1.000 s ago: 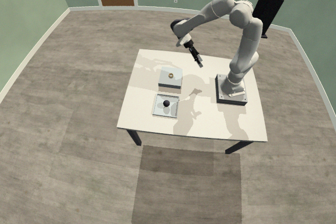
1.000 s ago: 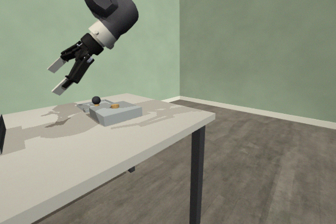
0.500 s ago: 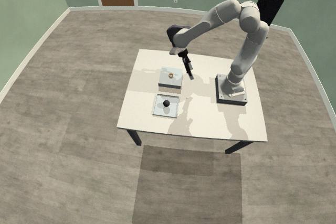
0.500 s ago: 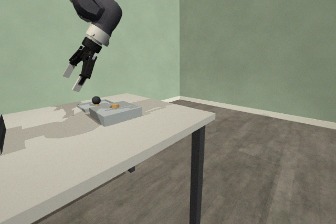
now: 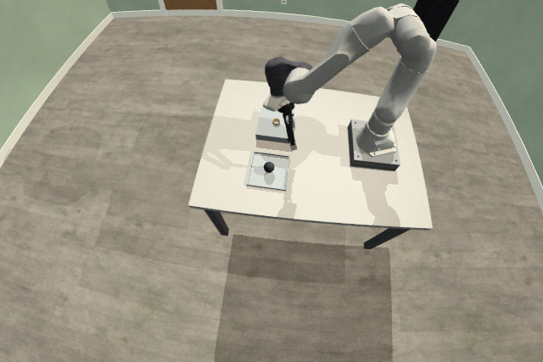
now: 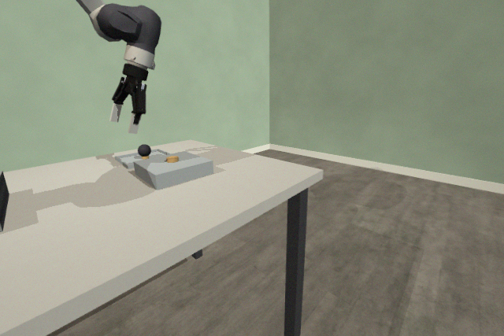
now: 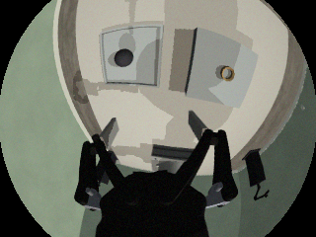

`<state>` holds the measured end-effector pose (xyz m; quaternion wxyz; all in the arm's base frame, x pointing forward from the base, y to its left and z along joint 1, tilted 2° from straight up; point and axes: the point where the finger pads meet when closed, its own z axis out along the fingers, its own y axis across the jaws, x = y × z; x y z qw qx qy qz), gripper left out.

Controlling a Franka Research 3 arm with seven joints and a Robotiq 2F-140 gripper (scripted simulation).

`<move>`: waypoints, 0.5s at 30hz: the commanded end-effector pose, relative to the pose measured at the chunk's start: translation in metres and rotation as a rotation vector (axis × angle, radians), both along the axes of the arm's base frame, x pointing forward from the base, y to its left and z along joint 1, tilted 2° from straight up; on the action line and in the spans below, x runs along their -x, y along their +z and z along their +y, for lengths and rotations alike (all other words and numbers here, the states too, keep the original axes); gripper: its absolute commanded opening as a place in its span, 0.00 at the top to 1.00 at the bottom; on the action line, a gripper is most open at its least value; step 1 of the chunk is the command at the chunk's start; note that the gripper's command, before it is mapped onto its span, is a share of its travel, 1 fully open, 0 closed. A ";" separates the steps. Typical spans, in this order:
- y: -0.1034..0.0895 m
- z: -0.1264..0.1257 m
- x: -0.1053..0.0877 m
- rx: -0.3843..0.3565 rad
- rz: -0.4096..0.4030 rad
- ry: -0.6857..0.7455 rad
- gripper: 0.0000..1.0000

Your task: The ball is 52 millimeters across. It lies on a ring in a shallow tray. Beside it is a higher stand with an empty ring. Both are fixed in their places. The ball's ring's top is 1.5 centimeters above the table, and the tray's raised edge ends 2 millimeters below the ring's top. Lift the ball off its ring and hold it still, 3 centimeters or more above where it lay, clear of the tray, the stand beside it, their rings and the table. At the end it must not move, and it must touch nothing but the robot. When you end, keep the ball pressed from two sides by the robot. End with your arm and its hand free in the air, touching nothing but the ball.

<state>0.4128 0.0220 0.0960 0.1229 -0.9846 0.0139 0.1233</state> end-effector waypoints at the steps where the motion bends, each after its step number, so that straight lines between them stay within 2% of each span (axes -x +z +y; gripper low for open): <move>1: -0.009 0.003 -0.027 0.081 -0.041 -0.118 0.00; 2: -0.011 0.016 -0.041 0.108 -0.072 -0.120 0.00; 4: -0.013 0.028 -0.052 0.129 -0.100 -0.123 0.00; 15: -0.020 0.068 -0.093 0.210 -0.195 -0.131 0.00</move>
